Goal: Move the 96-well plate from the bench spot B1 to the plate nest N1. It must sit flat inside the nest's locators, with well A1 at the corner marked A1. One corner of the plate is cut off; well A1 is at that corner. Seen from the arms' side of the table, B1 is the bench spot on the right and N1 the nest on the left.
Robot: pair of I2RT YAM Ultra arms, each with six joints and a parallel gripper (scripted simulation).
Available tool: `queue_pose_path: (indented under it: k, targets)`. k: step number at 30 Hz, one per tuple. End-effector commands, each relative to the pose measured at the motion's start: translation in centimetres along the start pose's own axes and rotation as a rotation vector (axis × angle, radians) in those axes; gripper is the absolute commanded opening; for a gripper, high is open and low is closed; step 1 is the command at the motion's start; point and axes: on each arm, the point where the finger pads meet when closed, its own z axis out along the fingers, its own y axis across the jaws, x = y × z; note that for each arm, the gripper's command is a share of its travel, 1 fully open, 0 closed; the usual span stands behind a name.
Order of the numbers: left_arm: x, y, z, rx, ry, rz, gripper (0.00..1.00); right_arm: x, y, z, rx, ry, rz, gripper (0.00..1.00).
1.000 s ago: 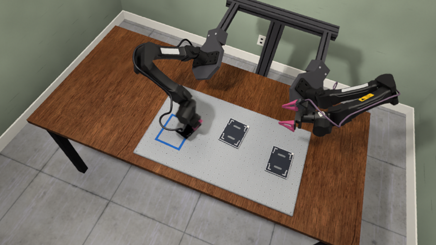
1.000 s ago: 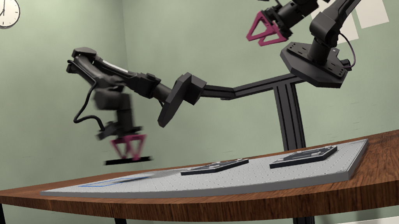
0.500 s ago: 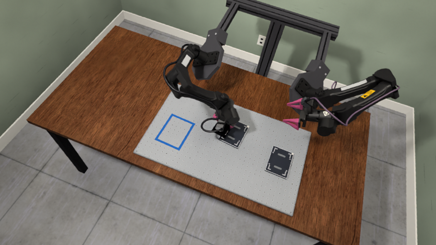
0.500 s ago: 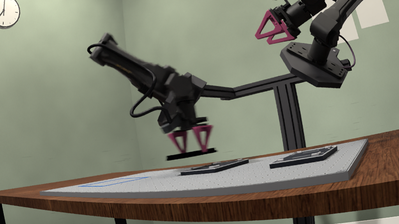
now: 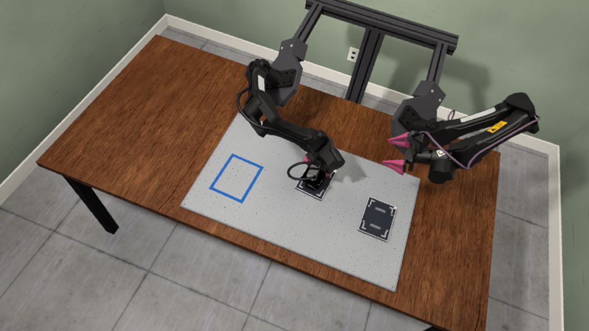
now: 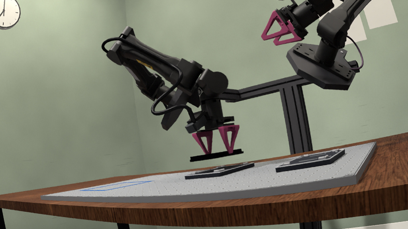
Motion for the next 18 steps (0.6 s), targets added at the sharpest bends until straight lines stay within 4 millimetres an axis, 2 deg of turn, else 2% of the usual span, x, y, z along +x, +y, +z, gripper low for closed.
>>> queue_pose_path:
  k: [1,4,10,18]
  targets:
    - [-0.2,-0.9,0.0,0.019,-0.018,0.004,1.00,-0.1,0.6,-0.9,0.006,-0.005,-0.060,0.79]
    - [-0.2,-0.9,0.0,0.019,-0.018,0.004,1.00,-0.5,0.8,-1.2,-0.002,0.021,-0.121,0.79]
    - [-0.2,-0.9,0.0,0.019,-0.018,0.004,1.00,-1.2,1.0,-1.2,-0.004,-0.001,-0.090,0.79]
    - [-0.2,-0.9,0.0,0.019,-0.018,0.004,1.00,-0.8,1.3,-1.5,-0.001,0.009,-0.109,0.79]
